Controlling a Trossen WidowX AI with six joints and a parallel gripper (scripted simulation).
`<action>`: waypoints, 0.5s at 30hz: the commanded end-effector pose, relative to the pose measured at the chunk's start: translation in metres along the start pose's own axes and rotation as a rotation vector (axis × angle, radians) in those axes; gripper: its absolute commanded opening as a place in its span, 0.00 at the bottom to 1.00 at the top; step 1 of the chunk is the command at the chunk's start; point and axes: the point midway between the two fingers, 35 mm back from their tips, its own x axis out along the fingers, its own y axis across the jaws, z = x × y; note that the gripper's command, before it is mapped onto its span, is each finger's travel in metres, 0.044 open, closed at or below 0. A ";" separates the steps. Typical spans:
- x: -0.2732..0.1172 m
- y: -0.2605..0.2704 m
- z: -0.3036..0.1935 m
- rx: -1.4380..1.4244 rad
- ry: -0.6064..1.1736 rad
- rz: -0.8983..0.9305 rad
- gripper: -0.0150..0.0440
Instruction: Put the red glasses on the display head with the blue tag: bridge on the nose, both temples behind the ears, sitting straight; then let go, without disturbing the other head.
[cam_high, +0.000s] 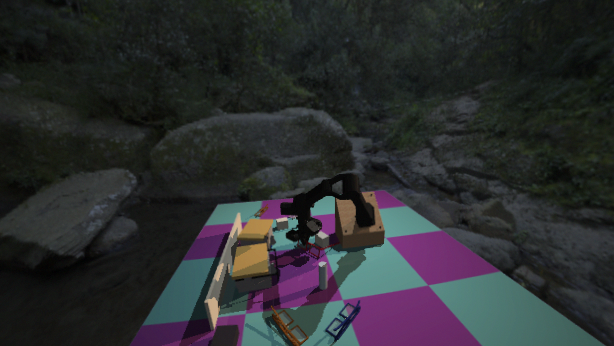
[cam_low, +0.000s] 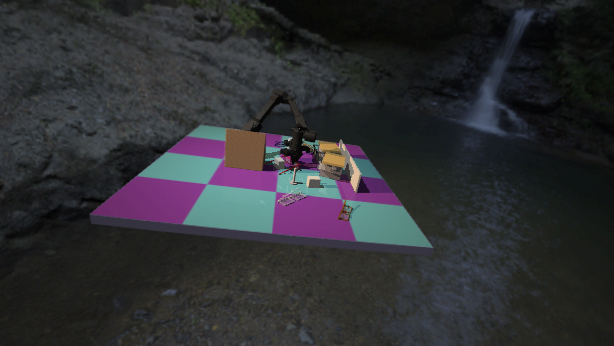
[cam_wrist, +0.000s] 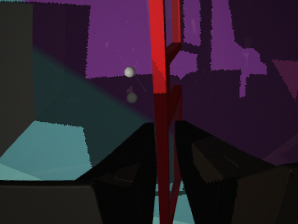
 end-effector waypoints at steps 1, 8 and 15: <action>0.000 0.000 0.000 0.000 0.000 0.000 0.29; 0.000 0.000 0.000 0.000 0.000 0.000 0.25; -0.027 -0.002 -0.004 0.003 0.003 0.004 0.25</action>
